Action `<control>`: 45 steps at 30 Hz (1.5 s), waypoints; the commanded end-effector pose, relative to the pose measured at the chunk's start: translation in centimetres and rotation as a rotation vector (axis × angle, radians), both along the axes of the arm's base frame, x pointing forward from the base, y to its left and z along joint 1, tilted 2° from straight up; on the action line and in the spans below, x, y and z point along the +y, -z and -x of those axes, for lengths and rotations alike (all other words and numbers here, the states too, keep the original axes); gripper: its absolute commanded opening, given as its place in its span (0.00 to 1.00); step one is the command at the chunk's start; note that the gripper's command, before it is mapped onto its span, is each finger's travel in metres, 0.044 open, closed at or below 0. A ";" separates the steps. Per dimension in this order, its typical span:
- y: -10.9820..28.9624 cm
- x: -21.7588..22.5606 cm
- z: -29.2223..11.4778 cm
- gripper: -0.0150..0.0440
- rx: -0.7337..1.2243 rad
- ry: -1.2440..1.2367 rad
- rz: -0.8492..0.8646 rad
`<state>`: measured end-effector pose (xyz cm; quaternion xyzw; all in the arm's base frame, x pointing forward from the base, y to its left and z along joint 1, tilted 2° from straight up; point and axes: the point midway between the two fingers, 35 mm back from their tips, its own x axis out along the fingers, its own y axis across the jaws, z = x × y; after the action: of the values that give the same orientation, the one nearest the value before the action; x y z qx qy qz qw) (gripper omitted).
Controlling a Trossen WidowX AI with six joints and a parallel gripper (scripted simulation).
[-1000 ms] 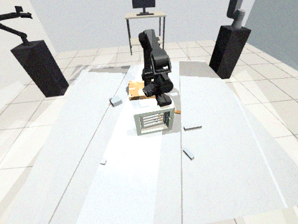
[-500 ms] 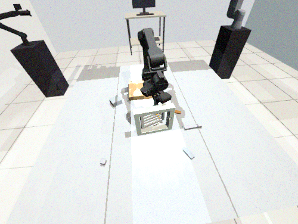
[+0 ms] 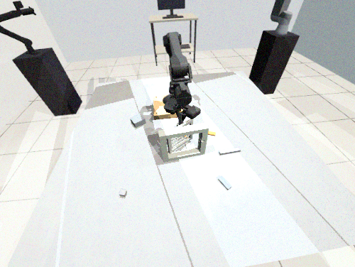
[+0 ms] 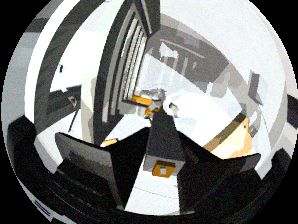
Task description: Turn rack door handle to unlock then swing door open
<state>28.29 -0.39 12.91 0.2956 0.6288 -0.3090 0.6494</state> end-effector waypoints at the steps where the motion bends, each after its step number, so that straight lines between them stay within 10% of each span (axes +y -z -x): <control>1: 0.0 -0.4 0.2 0.27 -0.009 -0.076 0.003; 45: -0.2 -8.4 2.8 0.27 0.015 -0.701 0.024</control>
<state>25.41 -8.47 13.13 0.0702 0.6904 -0.0971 0.7134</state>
